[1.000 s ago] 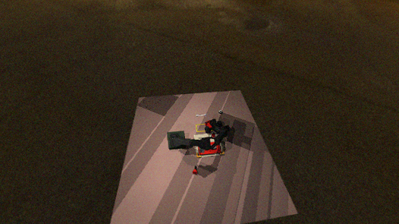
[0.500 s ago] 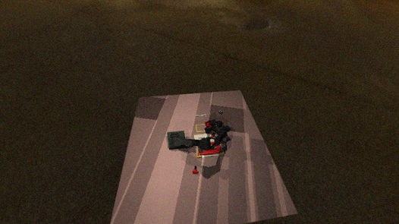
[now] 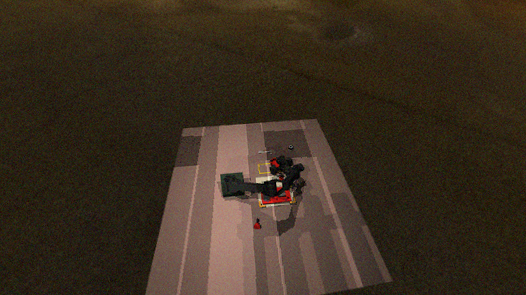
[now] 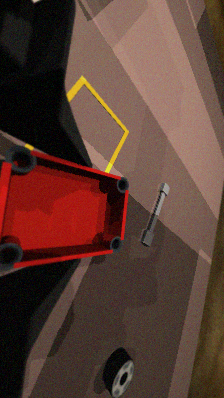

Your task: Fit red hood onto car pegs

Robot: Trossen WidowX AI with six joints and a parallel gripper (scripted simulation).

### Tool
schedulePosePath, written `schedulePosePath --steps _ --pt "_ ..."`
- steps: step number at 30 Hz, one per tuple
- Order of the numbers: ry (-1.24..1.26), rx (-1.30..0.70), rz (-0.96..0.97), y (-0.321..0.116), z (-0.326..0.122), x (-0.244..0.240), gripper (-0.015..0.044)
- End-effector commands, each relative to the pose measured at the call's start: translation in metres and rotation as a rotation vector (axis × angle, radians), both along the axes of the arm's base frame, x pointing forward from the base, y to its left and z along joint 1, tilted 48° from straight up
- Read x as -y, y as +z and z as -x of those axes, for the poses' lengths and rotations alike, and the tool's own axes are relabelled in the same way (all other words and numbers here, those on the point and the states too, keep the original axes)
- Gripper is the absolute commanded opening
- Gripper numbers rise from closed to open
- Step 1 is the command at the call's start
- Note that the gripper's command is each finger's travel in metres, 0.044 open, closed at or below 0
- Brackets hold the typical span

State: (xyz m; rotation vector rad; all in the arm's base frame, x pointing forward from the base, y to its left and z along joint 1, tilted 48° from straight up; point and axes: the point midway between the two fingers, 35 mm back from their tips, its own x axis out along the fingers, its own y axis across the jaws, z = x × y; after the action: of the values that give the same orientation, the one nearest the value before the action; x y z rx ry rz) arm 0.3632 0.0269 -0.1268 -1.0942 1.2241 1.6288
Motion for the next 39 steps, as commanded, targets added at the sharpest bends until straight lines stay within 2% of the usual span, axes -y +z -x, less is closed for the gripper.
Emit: schedulePosePath --steps 1,6,15,39 --pt "0.006 0.013 -0.01 0.017 -0.004 -0.02 0.0012" --pt "0.006 0.012 -0.011 0.036 -0.003 -0.04 0.0" --pt "-0.042 0.007 0.003 0.035 -0.002 -0.04 0.0" --pt "-0.562 -0.05 0.165 0.034 -0.002 -0.039 0.0"
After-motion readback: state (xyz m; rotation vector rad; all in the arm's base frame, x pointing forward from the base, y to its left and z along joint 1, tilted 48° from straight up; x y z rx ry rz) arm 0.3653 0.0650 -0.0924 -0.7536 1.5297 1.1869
